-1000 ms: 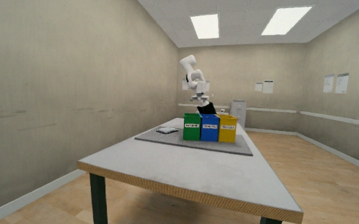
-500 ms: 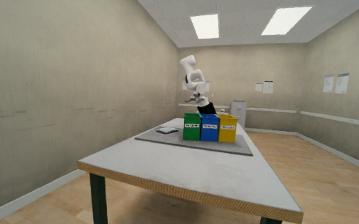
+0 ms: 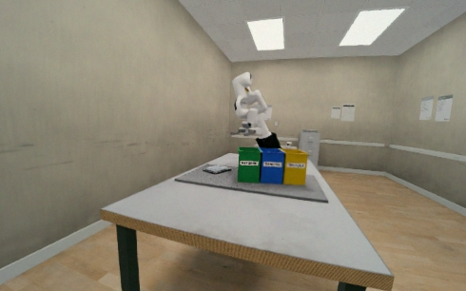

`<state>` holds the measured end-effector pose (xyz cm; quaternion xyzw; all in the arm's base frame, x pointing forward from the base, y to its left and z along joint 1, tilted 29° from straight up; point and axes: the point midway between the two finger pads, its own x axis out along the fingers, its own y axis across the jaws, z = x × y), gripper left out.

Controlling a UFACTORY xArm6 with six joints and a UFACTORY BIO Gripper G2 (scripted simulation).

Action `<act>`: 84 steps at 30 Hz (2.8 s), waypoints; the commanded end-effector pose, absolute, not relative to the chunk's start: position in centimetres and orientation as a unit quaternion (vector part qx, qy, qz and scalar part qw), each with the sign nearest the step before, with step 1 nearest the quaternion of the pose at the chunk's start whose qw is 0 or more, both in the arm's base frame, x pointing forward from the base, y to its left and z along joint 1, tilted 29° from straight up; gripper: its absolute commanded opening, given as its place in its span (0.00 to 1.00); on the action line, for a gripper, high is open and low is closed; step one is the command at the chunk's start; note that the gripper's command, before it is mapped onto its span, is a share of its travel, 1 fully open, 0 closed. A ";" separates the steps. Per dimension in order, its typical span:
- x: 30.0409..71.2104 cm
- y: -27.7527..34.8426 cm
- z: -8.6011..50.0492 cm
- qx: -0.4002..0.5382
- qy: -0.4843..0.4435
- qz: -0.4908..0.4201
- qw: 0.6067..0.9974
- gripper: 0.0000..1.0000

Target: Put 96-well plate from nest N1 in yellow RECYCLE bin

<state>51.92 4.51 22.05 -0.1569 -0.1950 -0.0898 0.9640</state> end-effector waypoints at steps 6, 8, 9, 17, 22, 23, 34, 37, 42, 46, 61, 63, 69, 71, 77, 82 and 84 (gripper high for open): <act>53.6 1.1 23.0 -0.156 -0.195 -0.089 0.964 0.37; 54.0 0.2 23.2 -0.156 -0.195 -0.089 0.964 0.37; 54.2 -0.2 23.4 -0.156 -0.195 -0.089 0.964 0.37; 55.8 -3.8 24.3 -0.156 -0.195 -0.089 0.964 0.37; 56.4 -5.1 24.6 -0.156 -0.195 -0.089 0.964 0.37; 56.6 -5.6 24.7 -0.156 -0.195 -0.089 0.964 0.37; 58.0 -8.6 25.5 -0.156 -0.195 -0.089 0.964 0.37; 58.0 -8.6 25.5 -0.156 -0.195 -0.089 0.964 0.37; 58.0 -8.6 25.5 -0.156 -0.195 -0.089 0.964 0.37; 58.0 -8.6 25.5 -0.156 -0.195 -0.089 0.964 0.37; 58.7 -9.3 23.8 -0.156 -0.195 -0.089 0.964 0.37; 58.8 -9.4 23.5 -0.156 -0.195 -0.089 0.964 0.37; 59.2 -9.7 22.6 -0.156 -0.195 -0.089 0.964 0.37; 59.2 -9.8 22.5 -0.156 -0.195 -0.089 0.964 0.37; 59.5 -10.0 21.7 -0.156 -0.195 -0.089 0.964 0.37; 59.8 -10.3 21.0 -0.156 -0.195 -0.089 0.964 0.37; 59.9 -10.4 20.7 -0.156 -0.195 -0.089 0.964 0.37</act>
